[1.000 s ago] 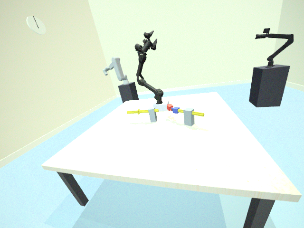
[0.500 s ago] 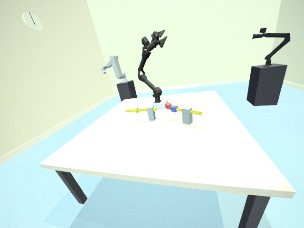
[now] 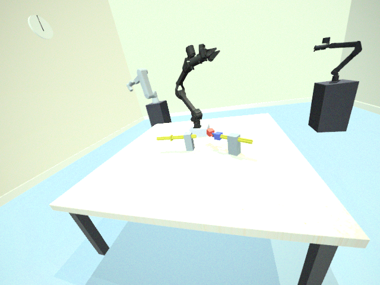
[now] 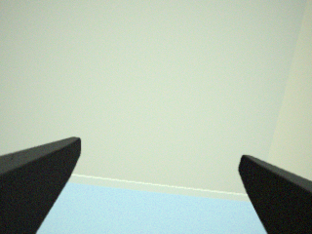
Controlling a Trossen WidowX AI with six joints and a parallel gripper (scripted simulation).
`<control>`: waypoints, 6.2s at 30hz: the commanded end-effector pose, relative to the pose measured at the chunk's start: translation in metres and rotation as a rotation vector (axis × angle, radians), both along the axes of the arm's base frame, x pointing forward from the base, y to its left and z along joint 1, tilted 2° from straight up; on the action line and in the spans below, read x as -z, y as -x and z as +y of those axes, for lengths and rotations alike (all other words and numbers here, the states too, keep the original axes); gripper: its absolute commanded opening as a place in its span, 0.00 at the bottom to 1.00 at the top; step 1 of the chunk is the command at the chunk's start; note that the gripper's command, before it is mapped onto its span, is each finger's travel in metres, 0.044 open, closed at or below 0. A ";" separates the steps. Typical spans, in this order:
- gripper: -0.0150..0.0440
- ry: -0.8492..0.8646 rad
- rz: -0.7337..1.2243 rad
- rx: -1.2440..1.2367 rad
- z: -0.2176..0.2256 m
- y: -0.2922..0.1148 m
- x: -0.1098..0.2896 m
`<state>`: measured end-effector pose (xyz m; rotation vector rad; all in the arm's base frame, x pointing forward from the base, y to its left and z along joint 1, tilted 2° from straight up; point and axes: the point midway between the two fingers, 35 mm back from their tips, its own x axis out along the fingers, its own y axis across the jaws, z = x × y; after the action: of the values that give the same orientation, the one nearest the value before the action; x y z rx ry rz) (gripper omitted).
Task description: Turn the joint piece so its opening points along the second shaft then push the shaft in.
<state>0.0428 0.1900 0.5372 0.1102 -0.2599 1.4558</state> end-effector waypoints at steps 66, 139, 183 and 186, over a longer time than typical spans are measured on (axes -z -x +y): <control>1.00 1.249 1.475 1.023 -0.088 -0.141 0.362; 1.00 -0.679 2.530 2.252 -0.084 -0.146 0.379; 1.00 -1.395 2.459 2.409 -0.080 -0.147 0.463; 1.00 -1.395 2.459 2.409 -0.079 -0.149 0.463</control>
<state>0.1906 0.1105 0.0786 -2.2736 -0.8882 2.7402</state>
